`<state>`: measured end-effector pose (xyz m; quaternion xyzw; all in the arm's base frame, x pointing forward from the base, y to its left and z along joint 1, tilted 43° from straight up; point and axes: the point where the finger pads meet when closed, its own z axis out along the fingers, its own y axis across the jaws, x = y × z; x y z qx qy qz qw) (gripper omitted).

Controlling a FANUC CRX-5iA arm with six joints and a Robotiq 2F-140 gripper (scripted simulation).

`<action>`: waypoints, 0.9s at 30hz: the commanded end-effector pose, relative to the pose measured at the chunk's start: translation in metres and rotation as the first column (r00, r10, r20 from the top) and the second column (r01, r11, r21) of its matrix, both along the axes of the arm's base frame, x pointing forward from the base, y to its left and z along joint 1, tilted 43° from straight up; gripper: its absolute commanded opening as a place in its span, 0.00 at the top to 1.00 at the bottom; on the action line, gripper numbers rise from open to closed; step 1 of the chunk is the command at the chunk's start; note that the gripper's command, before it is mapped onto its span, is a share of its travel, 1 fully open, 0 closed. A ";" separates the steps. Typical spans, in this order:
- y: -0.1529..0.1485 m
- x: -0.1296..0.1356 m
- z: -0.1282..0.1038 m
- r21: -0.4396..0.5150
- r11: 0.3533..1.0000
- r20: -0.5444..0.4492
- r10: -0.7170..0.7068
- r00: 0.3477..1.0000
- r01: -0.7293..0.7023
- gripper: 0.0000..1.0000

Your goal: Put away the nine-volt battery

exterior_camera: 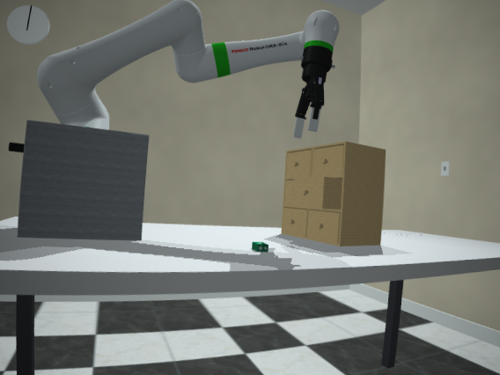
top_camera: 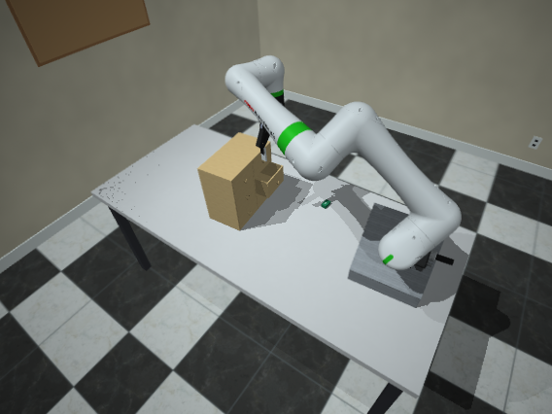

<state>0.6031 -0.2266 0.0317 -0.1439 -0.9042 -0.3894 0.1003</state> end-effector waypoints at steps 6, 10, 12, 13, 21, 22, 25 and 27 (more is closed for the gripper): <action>-0.030 -0.046 0.032 -0.036 0.996 0.144 0.082 0.986 -0.077 0.00; -0.045 -0.070 0.049 -0.060 0.992 0.218 0.126 0.968 -0.116 0.00; -0.045 -0.070 0.049 -0.060 0.992 0.218 0.126 0.968 -0.116 0.00; -0.048 -0.075 0.053 -0.065 0.990 0.233 0.135 0.963 -0.123 0.00; -0.060 -0.093 0.065 -0.084 0.985 0.285 0.168 0.944 -0.150 0.00; -0.060 -0.093 0.065 -0.084 0.985 0.285 0.168 0.944 -0.150 0.00; -0.060 -0.093 0.065 -0.084 0.985 0.285 0.168 0.944 -0.150 0.00; -0.060 -0.093 0.065 -0.084 0.985 0.285 0.168 0.944 -0.150 0.00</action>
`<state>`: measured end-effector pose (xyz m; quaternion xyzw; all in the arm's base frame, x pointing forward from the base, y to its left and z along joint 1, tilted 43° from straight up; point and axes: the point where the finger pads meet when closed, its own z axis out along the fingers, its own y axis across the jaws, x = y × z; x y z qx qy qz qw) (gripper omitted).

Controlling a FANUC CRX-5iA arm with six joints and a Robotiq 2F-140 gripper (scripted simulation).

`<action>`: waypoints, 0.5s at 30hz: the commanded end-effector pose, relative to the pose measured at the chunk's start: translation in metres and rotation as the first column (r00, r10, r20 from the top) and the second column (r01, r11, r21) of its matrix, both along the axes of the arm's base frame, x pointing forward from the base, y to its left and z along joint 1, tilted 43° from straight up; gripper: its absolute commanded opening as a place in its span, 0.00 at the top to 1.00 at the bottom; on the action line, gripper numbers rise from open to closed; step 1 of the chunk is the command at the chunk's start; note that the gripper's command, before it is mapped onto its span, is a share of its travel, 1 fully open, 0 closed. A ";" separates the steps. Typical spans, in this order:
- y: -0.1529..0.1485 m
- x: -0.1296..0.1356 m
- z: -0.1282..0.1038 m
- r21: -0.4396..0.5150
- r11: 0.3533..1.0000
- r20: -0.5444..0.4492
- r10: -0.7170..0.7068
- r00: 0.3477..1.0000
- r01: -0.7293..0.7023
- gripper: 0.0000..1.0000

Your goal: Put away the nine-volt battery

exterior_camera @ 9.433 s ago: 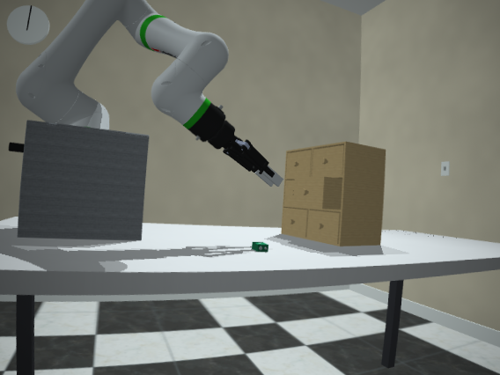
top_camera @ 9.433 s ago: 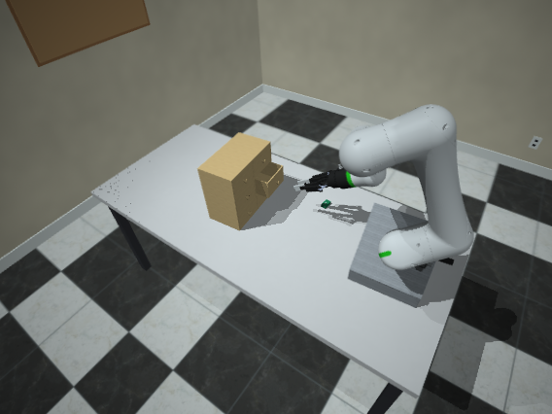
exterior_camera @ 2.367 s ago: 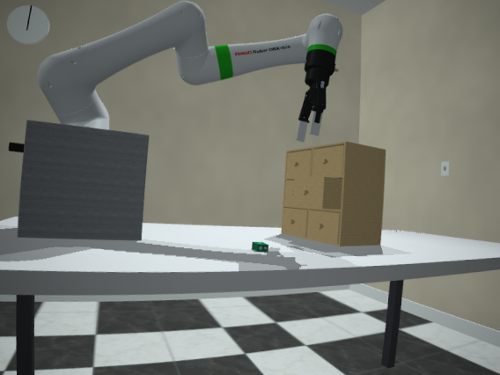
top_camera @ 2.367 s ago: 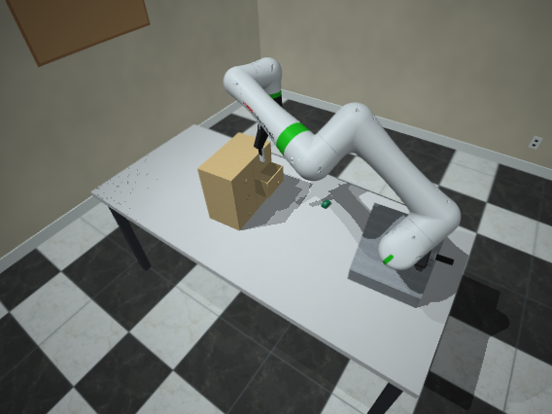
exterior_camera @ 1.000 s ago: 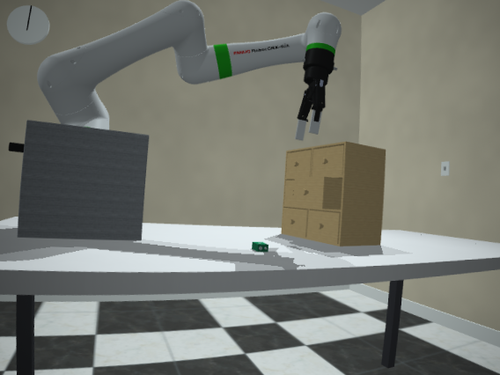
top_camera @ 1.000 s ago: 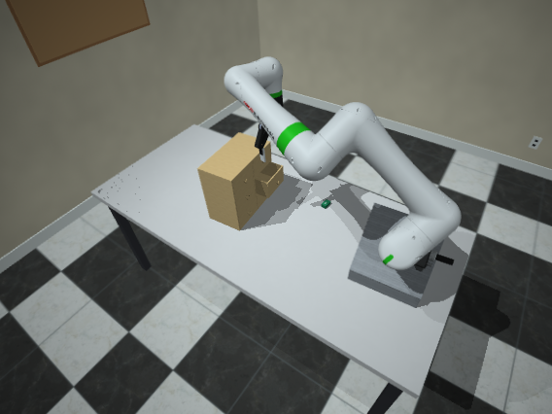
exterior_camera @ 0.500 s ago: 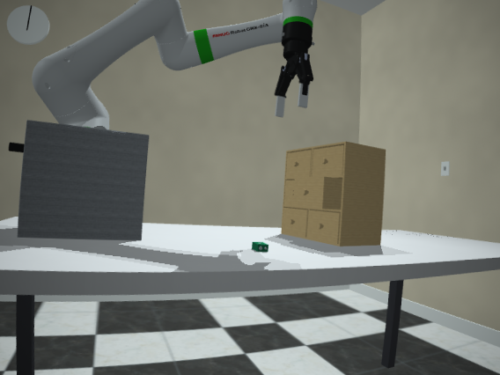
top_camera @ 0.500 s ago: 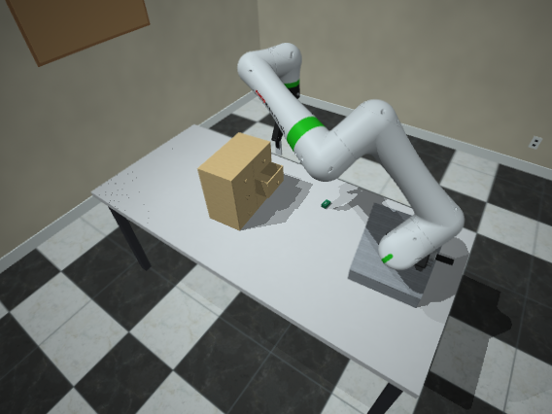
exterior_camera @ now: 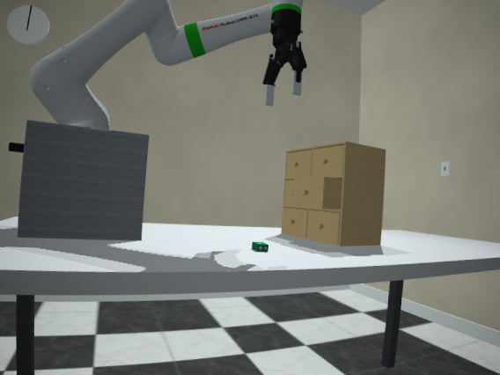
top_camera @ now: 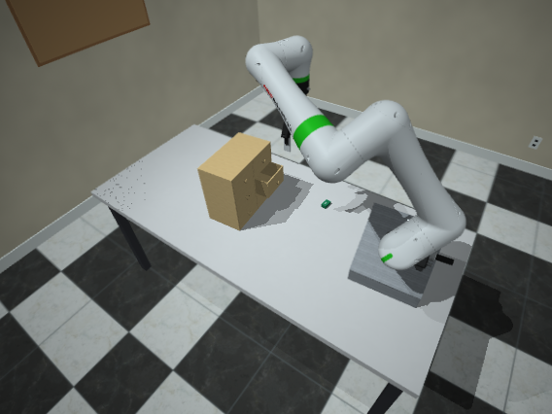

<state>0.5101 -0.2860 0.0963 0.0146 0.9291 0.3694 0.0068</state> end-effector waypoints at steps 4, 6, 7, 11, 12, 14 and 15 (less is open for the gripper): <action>0.000 0.000 0.000 -0.001 1.000 0.001 -0.001 1.000 0.001 0.00; 0.000 -0.001 0.000 -0.001 1.000 0.001 -0.001 1.000 0.001 0.00; 0.001 -0.002 -0.001 -0.001 1.000 0.001 -0.001 1.000 0.001 0.00; 0.009 -0.014 -0.010 -0.001 1.000 0.001 -0.001 1.000 0.001 0.00; 0.012 -0.019 -0.013 -0.001 1.000 0.001 -0.001 1.000 0.001 0.00; 0.020 -0.031 -0.023 -0.001 1.000 0.001 -0.001 1.000 0.001 0.00; 0.025 -0.038 -0.028 -0.001 1.000 0.001 -0.001 1.000 0.001 0.00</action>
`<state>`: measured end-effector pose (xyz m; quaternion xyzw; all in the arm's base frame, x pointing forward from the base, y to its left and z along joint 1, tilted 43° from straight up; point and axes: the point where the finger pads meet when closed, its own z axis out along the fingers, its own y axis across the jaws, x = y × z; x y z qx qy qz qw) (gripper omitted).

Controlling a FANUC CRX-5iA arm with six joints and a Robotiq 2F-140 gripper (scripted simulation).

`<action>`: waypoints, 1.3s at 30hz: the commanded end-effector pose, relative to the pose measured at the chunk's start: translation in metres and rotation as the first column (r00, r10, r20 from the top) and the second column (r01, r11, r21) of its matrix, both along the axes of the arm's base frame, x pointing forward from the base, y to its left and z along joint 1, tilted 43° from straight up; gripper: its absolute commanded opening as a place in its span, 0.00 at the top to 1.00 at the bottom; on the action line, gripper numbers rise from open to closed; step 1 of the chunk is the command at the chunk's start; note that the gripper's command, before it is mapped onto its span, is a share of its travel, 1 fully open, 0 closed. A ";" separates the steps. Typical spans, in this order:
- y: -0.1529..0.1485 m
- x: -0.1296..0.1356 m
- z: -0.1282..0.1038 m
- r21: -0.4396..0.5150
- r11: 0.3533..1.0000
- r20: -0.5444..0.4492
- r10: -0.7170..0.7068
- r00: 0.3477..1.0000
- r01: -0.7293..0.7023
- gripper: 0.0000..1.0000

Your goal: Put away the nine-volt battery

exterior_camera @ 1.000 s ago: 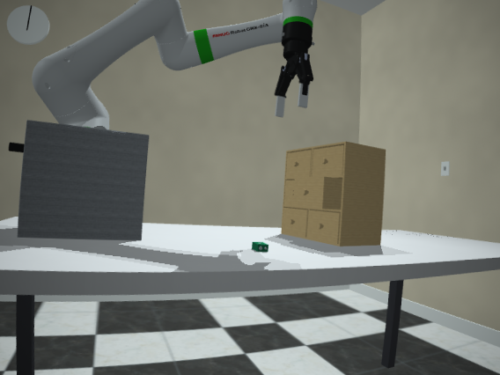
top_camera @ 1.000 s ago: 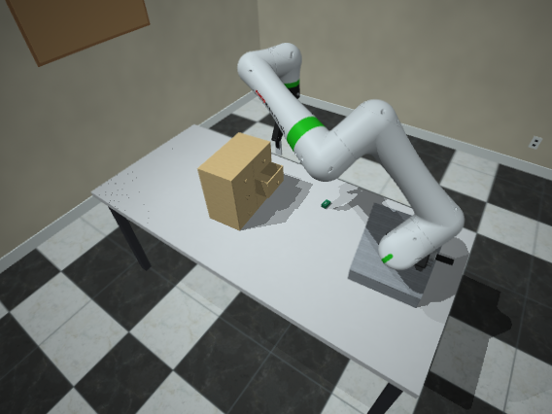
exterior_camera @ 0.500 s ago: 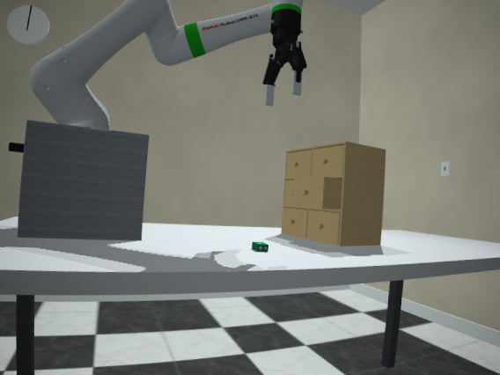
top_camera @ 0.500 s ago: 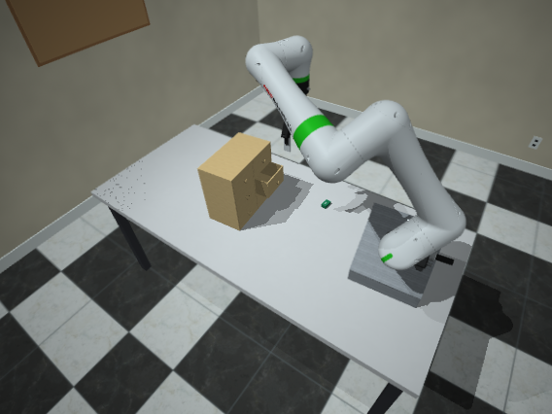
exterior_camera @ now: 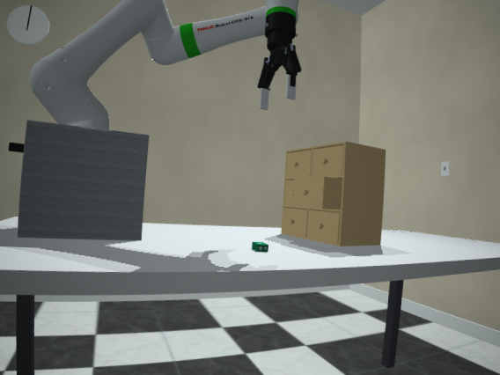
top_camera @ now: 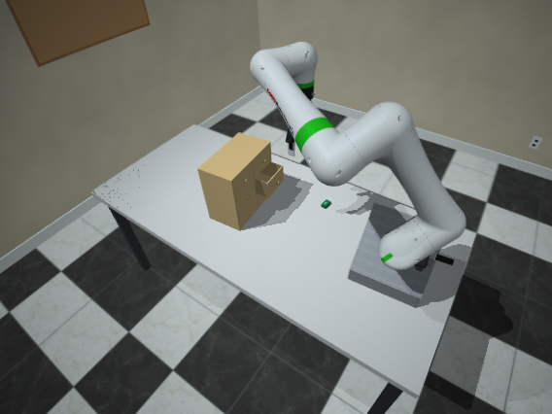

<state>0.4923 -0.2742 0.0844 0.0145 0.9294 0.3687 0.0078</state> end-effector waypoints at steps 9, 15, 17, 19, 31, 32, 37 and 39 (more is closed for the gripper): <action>0.048 -0.072 -0.055 0.001 1.000 -0.001 0.000 1.000 0.000 0.00; 0.077 -0.116 -0.088 0.001 1.000 -0.001 0.000 1.000 0.000 0.00; 0.081 -0.122 -0.093 0.001 1.000 -0.001 0.000 1.000 0.000 0.00; 0.083 -0.125 -0.095 0.001 1.000 -0.001 0.000 1.000 0.000 0.00; 0.085 -0.123 -0.097 0.001 1.000 0.019 -0.019 1.000 0.019 0.00; 0.086 -0.122 -0.098 0.001 1.000 0.026 -0.026 0.999 0.026 0.00; 0.090 -0.116 -0.103 0.001 0.998 0.073 -0.070 0.995 0.070 0.00; 0.091 -0.113 -0.104 0.002 0.996 0.089 -0.085 0.992 0.085 0.00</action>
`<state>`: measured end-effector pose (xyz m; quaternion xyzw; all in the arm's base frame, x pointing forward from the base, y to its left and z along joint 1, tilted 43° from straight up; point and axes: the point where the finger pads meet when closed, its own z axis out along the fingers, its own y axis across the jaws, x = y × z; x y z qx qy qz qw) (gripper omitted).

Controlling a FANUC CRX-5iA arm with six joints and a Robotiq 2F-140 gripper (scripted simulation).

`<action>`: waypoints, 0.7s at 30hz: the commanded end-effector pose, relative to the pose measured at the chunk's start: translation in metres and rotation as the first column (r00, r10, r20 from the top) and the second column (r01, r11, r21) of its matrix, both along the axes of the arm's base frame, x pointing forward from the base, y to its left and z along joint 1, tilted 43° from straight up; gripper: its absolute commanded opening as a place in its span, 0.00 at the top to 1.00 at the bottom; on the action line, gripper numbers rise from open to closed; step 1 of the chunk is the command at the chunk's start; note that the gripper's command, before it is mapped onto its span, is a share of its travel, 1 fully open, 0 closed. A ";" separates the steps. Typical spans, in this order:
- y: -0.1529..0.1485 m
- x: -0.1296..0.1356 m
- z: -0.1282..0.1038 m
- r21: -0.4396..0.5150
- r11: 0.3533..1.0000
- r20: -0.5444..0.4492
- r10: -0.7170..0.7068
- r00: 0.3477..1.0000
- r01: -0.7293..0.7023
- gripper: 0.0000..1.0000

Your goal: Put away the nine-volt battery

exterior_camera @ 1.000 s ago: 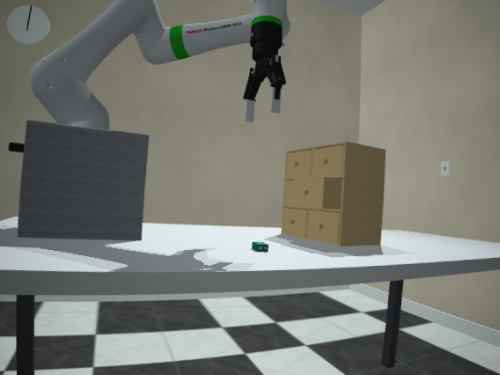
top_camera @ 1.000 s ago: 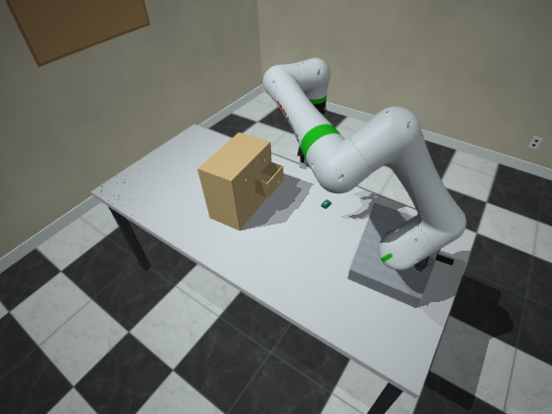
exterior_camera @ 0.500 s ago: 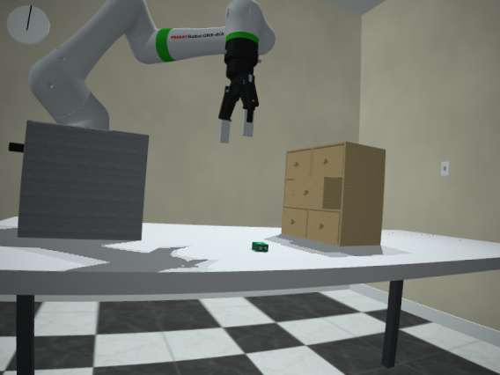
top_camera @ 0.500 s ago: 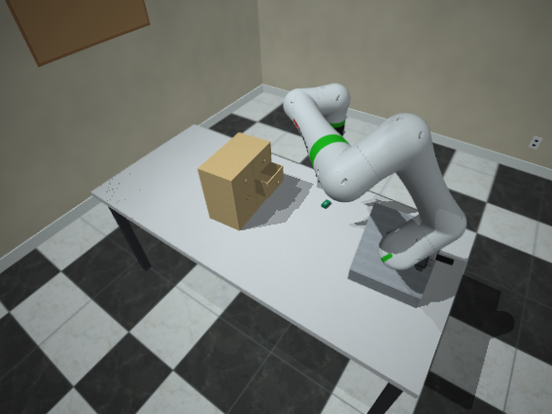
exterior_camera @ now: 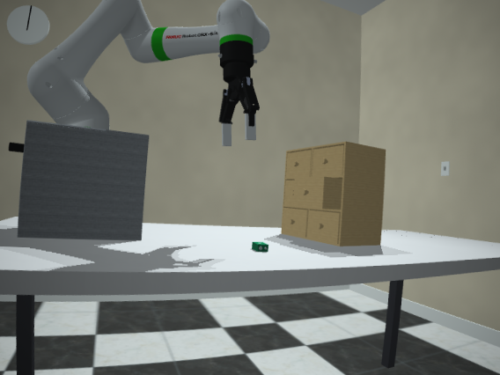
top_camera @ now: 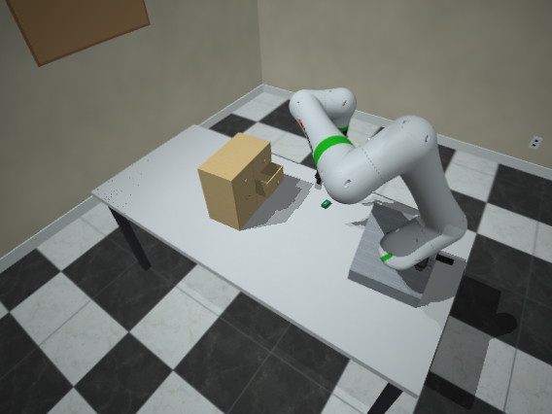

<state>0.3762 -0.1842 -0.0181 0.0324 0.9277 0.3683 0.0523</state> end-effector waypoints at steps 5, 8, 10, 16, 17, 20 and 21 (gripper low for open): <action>0.010 0.017 -0.012 0.003 0.993 0.125 -0.118 0.985 0.118 0.00; 0.017 0.027 -0.019 0.013 0.982 0.197 -0.186 0.963 0.187 0.00; 0.021 0.034 -0.023 0.021 0.972 0.245 -0.230 0.942 0.232 0.00; 0.029 0.047 -0.033 0.045 0.947 0.335 -0.313 0.889 0.317 0.00; 0.031 0.050 -0.035 0.052 0.940 0.355 -0.332 0.874 0.336 0.00; 0.037 0.059 -0.041 0.073 0.919 0.408 -0.381 0.830 0.386 0.00; 0.038 0.062 -0.042 0.080 0.913 0.424 -0.395 0.815 0.401 0.00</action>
